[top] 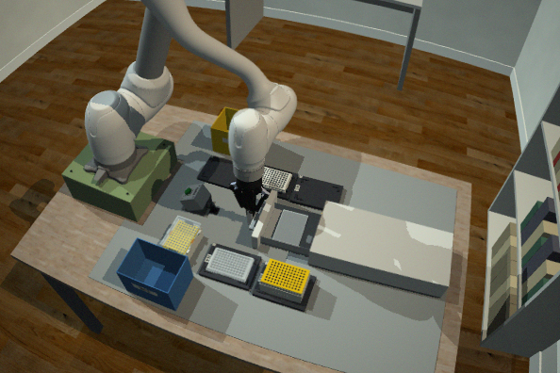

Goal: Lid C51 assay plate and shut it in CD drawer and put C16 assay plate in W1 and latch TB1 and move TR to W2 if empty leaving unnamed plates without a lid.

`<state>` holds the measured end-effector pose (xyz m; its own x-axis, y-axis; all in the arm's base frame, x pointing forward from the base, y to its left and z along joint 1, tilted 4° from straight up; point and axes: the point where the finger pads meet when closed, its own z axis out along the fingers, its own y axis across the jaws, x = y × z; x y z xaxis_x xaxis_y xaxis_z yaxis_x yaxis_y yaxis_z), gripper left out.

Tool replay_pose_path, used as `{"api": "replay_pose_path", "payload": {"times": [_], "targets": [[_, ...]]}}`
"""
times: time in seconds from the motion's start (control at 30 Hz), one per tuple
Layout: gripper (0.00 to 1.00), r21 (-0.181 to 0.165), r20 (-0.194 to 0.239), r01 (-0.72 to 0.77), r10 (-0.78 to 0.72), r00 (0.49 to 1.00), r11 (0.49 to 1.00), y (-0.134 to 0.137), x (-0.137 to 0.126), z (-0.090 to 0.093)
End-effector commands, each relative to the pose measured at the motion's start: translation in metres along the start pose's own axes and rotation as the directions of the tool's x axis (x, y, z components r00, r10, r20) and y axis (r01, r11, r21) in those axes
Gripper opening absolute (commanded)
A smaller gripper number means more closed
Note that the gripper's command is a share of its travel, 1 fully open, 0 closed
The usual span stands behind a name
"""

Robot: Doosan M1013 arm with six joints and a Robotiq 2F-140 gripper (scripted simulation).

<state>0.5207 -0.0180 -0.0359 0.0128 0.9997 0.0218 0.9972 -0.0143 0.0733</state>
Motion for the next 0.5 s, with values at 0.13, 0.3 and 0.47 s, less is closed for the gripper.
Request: {"api": "replay_pose_path", "payload": {"times": [0.13, 0.3, 0.47], "targets": [[0.0, 0.0, 0.0, 0.0, 0.0, 1.0, 1.0, 0.007, 0.0, 0.0], [0.0, 0.0, 0.0, 0.0, 0.0, 1.0, 1.0, 0.014, 0.0, 0.0], [0.0, 0.0, 0.0, 0.0, 0.0, 1.0, 1.0, 0.019, 0.0, 0.0]]}}
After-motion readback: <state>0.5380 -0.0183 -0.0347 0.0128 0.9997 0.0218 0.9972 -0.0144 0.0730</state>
